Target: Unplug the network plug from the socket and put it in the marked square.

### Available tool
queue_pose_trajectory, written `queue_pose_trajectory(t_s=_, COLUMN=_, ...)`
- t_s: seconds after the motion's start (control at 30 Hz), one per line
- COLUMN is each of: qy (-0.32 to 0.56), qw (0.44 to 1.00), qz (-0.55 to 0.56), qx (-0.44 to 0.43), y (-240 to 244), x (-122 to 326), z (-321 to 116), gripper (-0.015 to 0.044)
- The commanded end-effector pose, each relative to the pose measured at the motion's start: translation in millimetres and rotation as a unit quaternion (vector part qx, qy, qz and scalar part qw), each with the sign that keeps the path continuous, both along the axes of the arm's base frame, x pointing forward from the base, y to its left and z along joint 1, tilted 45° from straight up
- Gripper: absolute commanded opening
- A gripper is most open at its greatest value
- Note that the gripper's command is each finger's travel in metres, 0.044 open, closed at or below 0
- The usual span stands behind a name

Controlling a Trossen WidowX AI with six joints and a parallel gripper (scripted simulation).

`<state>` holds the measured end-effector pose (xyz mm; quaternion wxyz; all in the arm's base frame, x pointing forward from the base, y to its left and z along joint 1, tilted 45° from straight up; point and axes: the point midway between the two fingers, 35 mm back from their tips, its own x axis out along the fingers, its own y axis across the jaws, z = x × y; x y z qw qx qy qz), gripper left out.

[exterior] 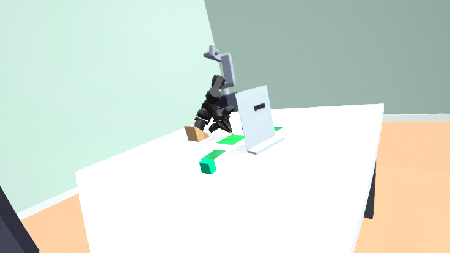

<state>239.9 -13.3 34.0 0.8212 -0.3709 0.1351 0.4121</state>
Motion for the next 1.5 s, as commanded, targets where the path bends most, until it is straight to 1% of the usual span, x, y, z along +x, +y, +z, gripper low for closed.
queue_pose_trajectory(t_s=0.0, qy=0.007, qw=1.000, qz=-0.001, qx=0.003, y=5, x=-2, z=-5, gripper=0.0000)
queue_pose_trajectory(t_s=0.5, qy=0.005, qw=1.000, qz=-0.002, qx=0.006, y=16, x=-3, z=-13, gripper=0.0000)
queue_pose_trajectory(t_s=1.3, qy=0.000, qw=1.000, qz=-0.001, qx=0.005, y=18, x=2, z=-11, gripper=0.0000)
queue_pose_trajectory(t_s=1.47, qy=0.000, qw=1.000, qz=-0.001, qx=0.005, y=18, x=2, z=-11, gripper=0.0131)
